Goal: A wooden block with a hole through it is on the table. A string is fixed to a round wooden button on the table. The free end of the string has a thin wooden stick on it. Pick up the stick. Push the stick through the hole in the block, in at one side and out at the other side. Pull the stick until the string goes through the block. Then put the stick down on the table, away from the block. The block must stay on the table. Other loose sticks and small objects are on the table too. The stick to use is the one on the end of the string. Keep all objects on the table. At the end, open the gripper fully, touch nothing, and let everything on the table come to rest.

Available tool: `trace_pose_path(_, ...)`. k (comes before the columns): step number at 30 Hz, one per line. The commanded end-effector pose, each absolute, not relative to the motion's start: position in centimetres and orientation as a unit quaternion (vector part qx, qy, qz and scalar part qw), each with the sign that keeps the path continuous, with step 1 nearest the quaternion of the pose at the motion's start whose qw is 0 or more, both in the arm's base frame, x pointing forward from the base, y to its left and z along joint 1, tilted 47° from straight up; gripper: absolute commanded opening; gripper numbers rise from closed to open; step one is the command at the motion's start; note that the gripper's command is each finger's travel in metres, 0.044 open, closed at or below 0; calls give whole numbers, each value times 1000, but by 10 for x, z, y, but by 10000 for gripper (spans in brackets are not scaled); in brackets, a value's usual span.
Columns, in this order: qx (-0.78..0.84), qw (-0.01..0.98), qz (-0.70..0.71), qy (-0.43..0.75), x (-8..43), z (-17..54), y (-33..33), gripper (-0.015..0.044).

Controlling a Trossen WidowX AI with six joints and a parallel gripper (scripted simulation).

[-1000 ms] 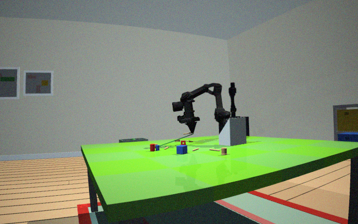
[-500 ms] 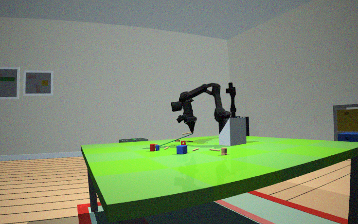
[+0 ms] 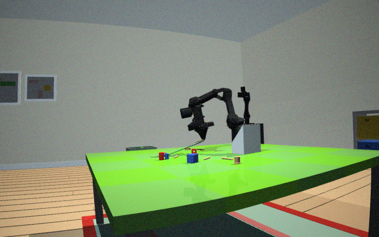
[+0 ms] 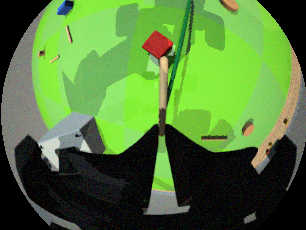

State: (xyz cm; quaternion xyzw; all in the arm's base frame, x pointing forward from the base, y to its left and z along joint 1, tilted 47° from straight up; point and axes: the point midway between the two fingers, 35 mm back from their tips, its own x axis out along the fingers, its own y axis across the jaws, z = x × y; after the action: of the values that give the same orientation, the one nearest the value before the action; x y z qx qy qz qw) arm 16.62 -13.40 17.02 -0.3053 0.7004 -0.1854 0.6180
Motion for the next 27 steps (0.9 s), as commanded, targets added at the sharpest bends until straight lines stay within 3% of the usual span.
trace_pose_path(1,-347,590,-133,717,166,171,-133,0)
trace_pose_path(27,-568,350,229,709,171,176,-129,0)
